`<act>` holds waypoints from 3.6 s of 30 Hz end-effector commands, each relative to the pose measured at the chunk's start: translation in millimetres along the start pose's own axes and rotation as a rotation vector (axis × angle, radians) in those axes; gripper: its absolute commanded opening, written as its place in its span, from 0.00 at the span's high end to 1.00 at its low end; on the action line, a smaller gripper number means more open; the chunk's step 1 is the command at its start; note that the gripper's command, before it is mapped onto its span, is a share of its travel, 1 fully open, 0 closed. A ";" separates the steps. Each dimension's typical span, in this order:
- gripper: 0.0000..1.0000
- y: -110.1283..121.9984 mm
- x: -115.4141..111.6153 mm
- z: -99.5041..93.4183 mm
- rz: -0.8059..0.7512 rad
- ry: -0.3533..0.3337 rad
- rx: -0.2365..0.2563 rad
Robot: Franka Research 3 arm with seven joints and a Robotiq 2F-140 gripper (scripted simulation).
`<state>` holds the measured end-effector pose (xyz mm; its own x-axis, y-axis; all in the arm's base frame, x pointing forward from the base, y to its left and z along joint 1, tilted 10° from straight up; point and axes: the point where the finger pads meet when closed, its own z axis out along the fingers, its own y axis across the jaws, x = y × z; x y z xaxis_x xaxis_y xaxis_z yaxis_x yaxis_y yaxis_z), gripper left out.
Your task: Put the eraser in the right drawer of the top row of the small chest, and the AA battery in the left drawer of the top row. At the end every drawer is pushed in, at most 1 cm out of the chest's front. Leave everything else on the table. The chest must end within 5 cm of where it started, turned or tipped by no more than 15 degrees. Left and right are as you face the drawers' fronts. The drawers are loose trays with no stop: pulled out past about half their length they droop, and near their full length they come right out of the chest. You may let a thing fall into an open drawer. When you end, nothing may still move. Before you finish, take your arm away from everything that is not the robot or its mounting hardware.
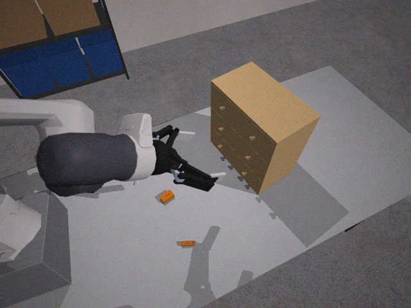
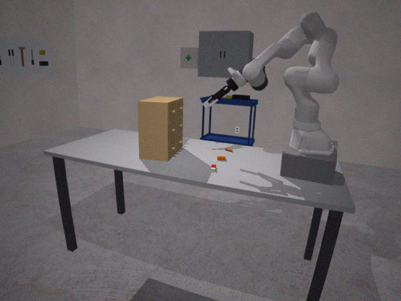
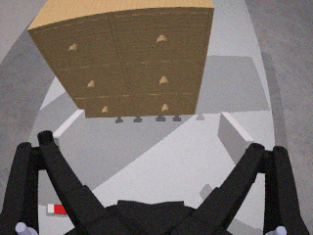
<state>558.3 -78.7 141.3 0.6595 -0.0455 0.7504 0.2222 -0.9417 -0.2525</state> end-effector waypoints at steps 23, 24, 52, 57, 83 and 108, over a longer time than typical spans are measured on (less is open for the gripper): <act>0.00 12.0 19.8 27.4 -0.077 0.376 -0.033; 0.00 12.0 19.7 27.6 -0.077 0.377 -0.033; 0.80 12.0 19.7 27.8 -0.077 0.379 -0.033; 0.80 12.1 21.0 30.8 -0.077 0.379 -0.033; 0.80 12.9 46.4 86.0 -0.077 0.379 -0.033; 0.80 12.9 48.0 89.6 -0.077 0.379 -0.033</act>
<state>656.6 -61.2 120.4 0.3283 -0.0850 0.9407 0.2395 -0.9559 -0.1700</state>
